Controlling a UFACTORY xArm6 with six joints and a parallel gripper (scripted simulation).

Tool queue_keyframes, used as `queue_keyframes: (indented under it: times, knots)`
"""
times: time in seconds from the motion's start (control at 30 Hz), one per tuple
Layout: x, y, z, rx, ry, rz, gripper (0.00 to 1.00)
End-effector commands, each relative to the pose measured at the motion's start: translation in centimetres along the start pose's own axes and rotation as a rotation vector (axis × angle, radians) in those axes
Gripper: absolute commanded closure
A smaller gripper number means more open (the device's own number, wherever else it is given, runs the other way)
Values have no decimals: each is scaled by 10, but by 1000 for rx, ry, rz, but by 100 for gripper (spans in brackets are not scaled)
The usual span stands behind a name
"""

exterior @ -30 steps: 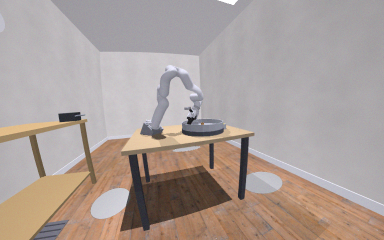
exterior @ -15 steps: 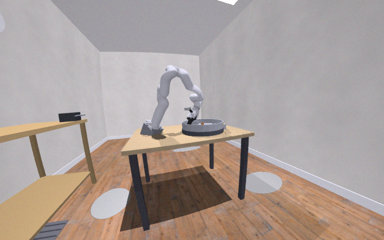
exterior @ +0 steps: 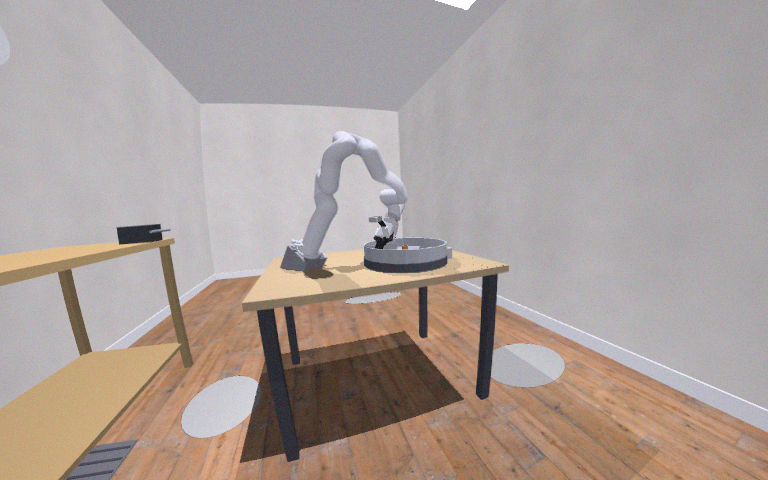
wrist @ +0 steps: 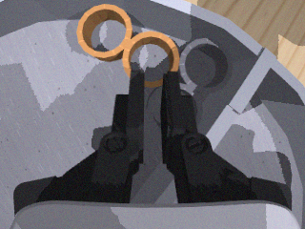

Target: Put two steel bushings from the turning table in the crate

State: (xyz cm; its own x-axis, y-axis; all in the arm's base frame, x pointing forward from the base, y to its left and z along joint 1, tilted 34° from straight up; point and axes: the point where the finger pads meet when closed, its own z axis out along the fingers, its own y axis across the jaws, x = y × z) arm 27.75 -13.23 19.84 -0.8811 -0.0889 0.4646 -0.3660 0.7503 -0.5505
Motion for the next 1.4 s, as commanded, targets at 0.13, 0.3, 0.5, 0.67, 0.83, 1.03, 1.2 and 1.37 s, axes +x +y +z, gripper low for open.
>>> queue_keyframes:
  times: [0.13,0.3,0.5,0.67,0.83,1.03,1.2,1.37]
  knots:
    - [0,-1,-1,0,-2,1,100]
    - [0,-1,-1,0,-2,1,100]
    - [0,-1,-1,0,-2,1,100]
    - [0,-1,-1,0,-2,1,100]
    - [0,-1,-1,0,-2,1,100]
    - [0,-1,-1,0,-2,1,100]
    - [0,-1,-1,0,-2,1,100]
    - [0,-1,-1,0,-2,1,100]
